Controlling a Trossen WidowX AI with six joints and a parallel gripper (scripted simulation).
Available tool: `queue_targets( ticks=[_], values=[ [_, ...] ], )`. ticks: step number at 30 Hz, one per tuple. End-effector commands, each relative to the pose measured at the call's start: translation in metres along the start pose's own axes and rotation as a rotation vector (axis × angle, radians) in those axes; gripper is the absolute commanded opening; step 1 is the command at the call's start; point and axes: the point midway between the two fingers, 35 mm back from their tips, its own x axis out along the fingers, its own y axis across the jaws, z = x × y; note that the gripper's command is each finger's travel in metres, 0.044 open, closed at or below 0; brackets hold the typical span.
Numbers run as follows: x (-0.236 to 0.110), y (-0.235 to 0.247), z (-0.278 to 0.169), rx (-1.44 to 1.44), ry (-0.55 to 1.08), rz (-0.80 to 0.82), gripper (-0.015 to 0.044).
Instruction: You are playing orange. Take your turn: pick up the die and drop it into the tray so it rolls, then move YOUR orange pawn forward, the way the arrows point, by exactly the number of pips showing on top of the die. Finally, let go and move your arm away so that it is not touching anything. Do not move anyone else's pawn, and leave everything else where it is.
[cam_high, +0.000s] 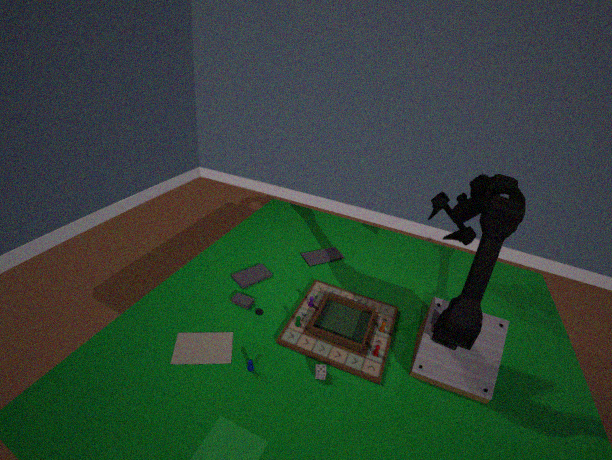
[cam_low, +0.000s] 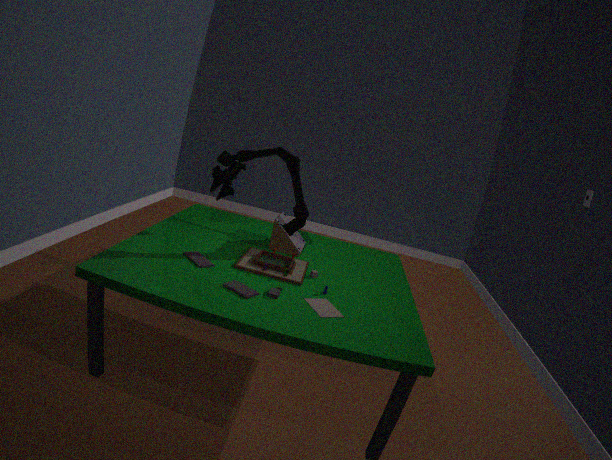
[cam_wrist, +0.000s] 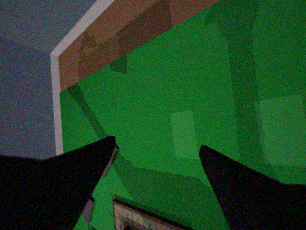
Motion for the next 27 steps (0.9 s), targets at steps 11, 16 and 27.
queue_targets(
  ticks=[11, 16, 27],
  values=[
    [0.022, 0.115, -0.131, -0.527, 0.083, -0.090, 0.0275],
    [0.035, 0.149, -0.221, -0.825, 0.145, -0.125, 0.0275],
    [0.047, 0.133, -0.429, -1.465, 0.363, -0.149, 0.0275]
  ],
)
